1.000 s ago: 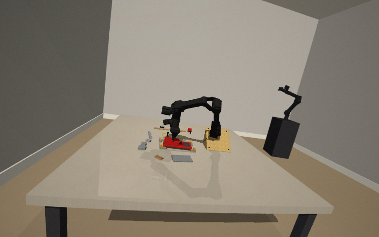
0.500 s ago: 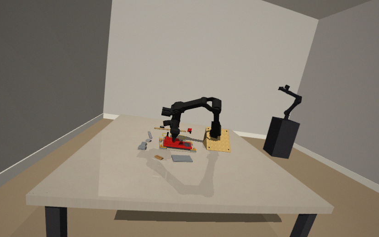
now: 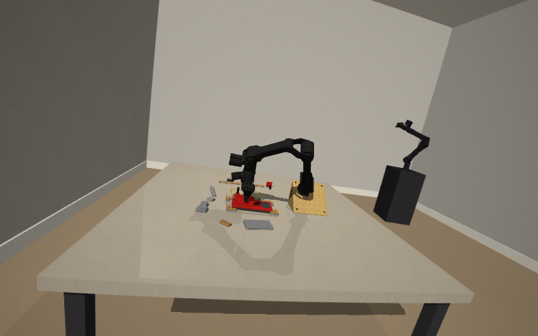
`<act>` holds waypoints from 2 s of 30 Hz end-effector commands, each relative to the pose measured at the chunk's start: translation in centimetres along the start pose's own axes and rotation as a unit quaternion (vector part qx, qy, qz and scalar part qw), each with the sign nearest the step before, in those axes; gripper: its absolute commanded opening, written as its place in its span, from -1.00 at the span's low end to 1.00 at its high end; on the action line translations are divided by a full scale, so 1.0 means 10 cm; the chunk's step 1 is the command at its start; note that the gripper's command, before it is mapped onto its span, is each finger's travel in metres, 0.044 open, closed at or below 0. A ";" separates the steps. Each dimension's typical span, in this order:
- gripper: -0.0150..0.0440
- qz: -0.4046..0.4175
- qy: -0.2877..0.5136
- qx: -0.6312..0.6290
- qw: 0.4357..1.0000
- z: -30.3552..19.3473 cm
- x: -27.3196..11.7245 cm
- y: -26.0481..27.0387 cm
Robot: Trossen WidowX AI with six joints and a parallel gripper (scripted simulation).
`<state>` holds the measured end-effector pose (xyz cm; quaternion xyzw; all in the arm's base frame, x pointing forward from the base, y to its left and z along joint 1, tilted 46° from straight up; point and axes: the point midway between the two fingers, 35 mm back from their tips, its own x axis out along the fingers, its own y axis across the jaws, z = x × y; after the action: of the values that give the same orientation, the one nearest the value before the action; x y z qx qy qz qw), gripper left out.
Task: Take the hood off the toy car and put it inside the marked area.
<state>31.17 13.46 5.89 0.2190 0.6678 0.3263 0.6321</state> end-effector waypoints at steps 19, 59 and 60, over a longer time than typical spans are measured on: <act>1.00 0.003 0.001 0.003 1.000 -0.01 0.12 0.00; -0.49 0.000 0.000 0.000 1.000 0.00 -0.05 0.00; -0.49 0.000 0.000 0.000 1.000 0.00 -0.06 0.00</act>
<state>31.17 13.21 6.04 0.2219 0.6691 0.3251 0.6303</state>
